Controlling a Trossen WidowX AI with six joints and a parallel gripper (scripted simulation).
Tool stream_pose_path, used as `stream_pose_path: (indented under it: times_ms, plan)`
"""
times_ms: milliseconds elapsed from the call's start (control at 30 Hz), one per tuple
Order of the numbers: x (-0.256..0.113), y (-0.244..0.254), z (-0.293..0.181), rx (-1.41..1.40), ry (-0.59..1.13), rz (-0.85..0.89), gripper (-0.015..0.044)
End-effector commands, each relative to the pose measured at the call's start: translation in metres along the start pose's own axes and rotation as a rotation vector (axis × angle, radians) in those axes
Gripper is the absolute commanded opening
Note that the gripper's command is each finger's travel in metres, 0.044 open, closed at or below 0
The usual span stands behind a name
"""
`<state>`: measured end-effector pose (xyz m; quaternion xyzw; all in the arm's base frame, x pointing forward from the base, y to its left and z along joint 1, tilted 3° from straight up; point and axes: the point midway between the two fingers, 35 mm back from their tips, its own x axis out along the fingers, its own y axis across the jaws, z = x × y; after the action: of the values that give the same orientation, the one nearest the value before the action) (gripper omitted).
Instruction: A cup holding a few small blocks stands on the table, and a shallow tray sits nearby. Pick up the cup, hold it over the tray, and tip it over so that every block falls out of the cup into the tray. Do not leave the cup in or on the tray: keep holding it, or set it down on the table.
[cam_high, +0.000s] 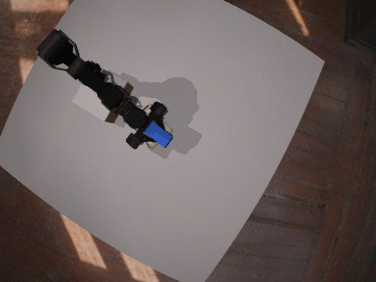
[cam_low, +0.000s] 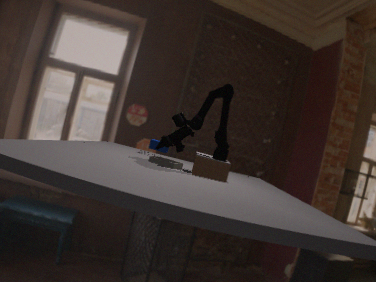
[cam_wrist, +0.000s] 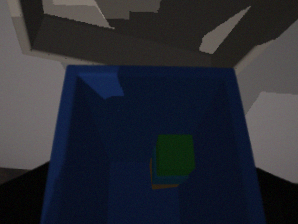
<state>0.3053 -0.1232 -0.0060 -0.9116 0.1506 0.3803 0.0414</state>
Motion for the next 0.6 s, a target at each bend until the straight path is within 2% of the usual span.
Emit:
stream_pose_path:
  times_ms: [0,567]
  plan:
    - [0.0014,0.0005,-0.0005,0.009,0.017,0.005,0.0000]
    - [0.0072,0.0007,-0.0001,0.008,0.134,0.019,0.0000]
